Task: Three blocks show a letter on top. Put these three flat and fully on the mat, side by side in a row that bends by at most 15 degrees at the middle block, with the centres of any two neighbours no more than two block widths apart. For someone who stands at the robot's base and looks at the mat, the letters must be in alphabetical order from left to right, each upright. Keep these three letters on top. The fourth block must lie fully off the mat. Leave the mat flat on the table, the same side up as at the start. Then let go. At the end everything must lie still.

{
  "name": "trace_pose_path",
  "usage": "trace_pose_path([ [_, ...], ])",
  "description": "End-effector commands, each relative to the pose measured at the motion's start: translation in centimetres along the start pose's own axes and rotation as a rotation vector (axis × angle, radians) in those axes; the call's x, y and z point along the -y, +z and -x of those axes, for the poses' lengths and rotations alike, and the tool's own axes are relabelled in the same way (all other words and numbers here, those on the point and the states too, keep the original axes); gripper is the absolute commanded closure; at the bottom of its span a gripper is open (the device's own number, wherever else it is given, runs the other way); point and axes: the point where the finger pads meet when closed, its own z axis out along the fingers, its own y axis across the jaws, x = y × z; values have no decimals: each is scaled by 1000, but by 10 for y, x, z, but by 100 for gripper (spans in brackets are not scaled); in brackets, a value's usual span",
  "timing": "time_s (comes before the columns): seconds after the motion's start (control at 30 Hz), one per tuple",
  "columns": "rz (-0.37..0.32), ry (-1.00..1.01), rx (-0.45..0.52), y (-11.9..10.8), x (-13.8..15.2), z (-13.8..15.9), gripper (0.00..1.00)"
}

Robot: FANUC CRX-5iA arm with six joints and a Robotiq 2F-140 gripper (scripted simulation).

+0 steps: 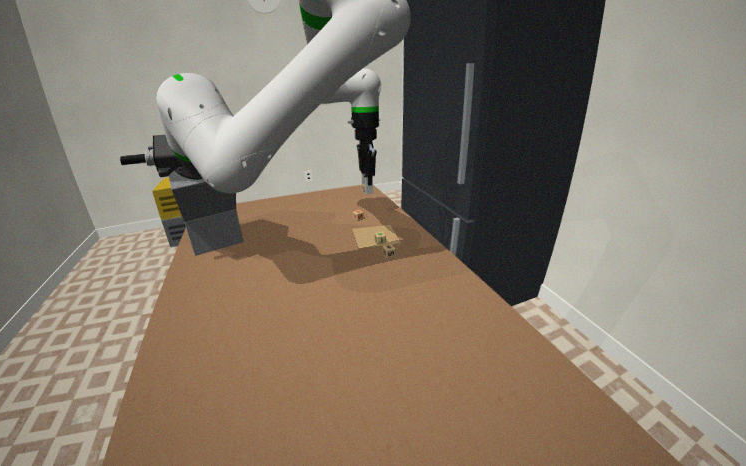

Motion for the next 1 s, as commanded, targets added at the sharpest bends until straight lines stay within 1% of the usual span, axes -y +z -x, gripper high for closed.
trace_pose_path([
  [0.0, -5, -139, 8, 0, -10, 1, 84],
  [0.13, -5, -240, 8, -1, -17, 3, 84],
  [0.2, -5, -240, 8, -1, -17, 3, 84],
  [0.23, -5, -313, 8, -1, -22, 4, 84],
  [0.7, -7, -654, 7, -1, -47, 10, 84],
  [0.77, -7, -654, 7, -1, -47, 10, 84],
  [0.8, -7, -728, 7, -1, -52, 12, 84],
  [0.97, -7, -843, 7, -1, -60, 14, 84],
])
